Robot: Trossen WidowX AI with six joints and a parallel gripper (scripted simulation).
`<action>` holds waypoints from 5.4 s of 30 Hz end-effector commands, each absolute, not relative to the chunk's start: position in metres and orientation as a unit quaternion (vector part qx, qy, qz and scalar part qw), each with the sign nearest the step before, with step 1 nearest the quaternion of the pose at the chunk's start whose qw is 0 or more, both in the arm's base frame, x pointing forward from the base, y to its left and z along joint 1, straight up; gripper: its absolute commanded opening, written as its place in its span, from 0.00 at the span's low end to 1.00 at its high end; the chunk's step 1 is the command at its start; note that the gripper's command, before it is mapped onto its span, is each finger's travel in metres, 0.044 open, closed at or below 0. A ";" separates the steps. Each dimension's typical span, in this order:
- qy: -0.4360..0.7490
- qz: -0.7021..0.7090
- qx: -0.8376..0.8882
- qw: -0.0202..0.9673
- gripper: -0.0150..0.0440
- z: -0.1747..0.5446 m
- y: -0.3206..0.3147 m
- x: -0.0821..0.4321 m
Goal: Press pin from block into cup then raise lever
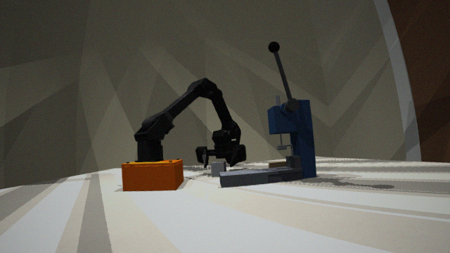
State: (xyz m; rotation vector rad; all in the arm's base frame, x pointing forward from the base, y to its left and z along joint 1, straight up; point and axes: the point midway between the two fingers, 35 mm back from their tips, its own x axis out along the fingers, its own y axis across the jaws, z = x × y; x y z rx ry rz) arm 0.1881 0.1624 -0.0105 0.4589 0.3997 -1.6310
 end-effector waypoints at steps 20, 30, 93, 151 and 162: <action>0.174 -0.715 0.202 0.646 1.00 -0.010 0.163 0.189; 0.211 -0.706 0.244 0.630 1.00 0.005 0.167 0.190; 0.699 -0.033 0.044 0.713 1.00 0.065 0.155 0.188; 0.699 -0.033 0.044 0.713 0.73 -0.018 0.156 0.188; 0.699 -0.033 0.044 0.713 0.48 -0.018 0.156 0.188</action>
